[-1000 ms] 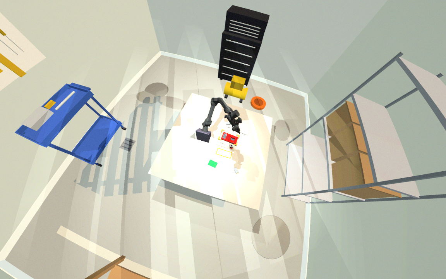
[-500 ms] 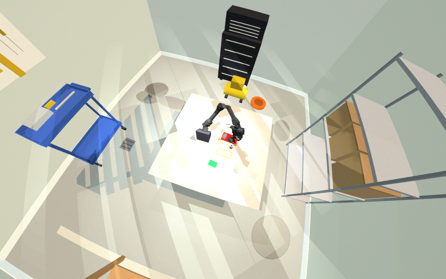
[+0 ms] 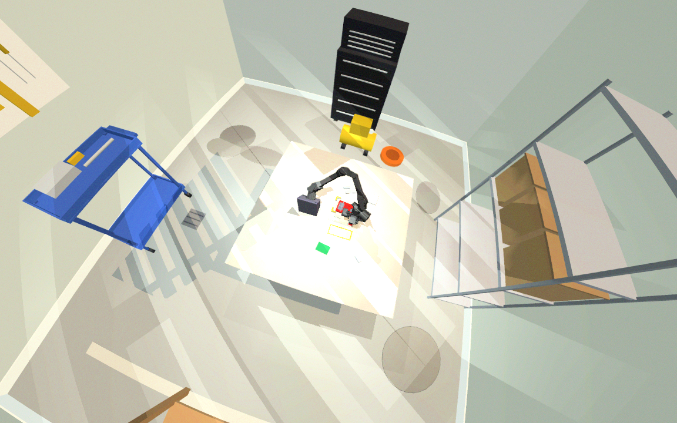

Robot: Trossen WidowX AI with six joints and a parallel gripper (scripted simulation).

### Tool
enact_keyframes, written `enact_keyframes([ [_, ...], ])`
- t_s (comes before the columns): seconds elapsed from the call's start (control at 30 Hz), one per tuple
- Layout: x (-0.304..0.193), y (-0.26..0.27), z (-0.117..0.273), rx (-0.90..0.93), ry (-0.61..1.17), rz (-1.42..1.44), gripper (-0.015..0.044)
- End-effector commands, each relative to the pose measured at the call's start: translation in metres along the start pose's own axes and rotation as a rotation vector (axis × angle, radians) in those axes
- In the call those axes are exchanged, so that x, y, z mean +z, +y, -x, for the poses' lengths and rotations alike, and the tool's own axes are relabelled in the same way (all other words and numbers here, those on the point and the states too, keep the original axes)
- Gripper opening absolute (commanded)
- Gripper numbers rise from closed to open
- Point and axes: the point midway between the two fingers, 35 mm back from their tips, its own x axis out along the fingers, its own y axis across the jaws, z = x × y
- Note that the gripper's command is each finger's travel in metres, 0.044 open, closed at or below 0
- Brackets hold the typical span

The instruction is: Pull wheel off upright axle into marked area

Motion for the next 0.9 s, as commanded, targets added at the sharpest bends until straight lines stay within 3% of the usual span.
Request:
enact_keyframes([
  [0.0, -0.002, 0.001, -0.001, -0.004, 0.008, -0.039, 0.03],
  [0.37, -0.014, 0.0, -0.002, -0.005, 0.009, -0.039, 0.03],
  [0.7, -0.014, 0.0, -0.074, -0.005, 0.012, -0.039, 0.03],
  [0.87, -0.013, 0.0, -0.076, -0.005, 0.012, -0.039, 0.03],
])
